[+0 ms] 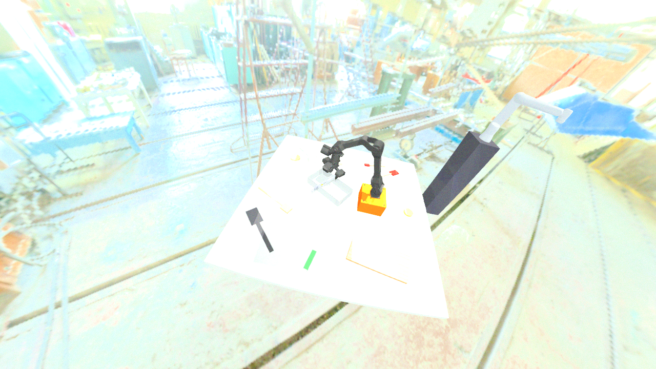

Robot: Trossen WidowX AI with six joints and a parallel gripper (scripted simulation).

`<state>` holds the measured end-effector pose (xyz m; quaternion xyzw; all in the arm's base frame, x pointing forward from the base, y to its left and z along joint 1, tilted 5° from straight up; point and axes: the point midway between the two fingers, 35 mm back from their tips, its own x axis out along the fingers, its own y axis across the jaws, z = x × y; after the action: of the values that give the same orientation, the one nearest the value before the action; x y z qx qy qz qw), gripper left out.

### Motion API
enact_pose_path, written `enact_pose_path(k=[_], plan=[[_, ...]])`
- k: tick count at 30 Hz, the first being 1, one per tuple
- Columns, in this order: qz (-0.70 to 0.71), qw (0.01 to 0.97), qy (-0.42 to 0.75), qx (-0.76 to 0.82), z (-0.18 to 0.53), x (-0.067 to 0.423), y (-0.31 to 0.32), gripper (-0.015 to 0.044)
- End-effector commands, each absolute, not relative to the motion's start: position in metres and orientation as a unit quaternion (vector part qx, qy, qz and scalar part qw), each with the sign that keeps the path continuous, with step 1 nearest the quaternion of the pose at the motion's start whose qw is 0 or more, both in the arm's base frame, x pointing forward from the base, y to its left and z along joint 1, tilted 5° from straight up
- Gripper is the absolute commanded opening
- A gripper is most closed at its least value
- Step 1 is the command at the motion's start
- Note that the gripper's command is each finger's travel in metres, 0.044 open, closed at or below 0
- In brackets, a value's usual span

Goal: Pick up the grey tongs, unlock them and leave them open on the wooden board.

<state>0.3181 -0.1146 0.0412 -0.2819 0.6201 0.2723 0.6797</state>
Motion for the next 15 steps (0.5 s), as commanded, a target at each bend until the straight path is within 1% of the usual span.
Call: enact_pose_path(k=[1,15], plan=[[0.314,0.669,0.606,-0.294,0.0361,0.3178,-0.1001,0.0440],[0.314,0.669,0.606,-0.294,0.0356,0.3219,-0.1008,0.0440]])
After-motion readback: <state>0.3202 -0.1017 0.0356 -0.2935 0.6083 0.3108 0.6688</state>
